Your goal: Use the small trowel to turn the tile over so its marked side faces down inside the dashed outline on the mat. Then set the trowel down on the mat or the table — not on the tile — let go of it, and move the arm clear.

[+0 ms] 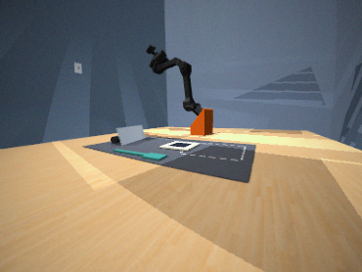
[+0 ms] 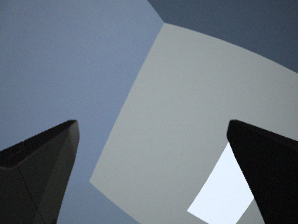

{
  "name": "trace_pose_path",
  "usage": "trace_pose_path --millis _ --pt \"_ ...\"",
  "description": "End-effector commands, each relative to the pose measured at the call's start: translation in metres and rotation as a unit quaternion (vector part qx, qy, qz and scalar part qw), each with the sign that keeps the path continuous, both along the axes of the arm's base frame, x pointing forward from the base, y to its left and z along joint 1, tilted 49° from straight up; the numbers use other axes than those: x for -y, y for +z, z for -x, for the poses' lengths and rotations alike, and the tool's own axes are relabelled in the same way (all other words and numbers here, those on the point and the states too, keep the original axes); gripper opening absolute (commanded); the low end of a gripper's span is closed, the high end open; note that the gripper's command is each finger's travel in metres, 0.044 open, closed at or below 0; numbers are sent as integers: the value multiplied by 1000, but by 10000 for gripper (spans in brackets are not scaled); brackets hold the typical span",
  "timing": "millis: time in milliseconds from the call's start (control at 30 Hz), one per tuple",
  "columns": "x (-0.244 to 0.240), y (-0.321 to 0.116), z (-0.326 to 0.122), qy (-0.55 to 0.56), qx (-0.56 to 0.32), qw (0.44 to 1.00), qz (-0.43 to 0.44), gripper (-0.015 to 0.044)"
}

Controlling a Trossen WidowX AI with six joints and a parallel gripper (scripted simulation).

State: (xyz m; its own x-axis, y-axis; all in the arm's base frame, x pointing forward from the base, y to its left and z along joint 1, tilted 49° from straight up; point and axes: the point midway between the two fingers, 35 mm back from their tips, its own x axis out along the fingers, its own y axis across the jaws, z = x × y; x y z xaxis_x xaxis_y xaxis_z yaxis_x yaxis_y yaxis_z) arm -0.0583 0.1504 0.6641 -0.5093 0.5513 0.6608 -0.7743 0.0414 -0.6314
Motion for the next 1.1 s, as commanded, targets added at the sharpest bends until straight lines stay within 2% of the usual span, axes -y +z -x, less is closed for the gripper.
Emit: trace_pose_path --millis 0,333,367,1067 --pt "1 0 0 0 1 1000 -2 374" --pt "47 15 19 -22 60 991 -120 111" --pt "52 16 21 -25 65 989 -133 100" --pt "165 29 34 -104 103 906 -397 100"
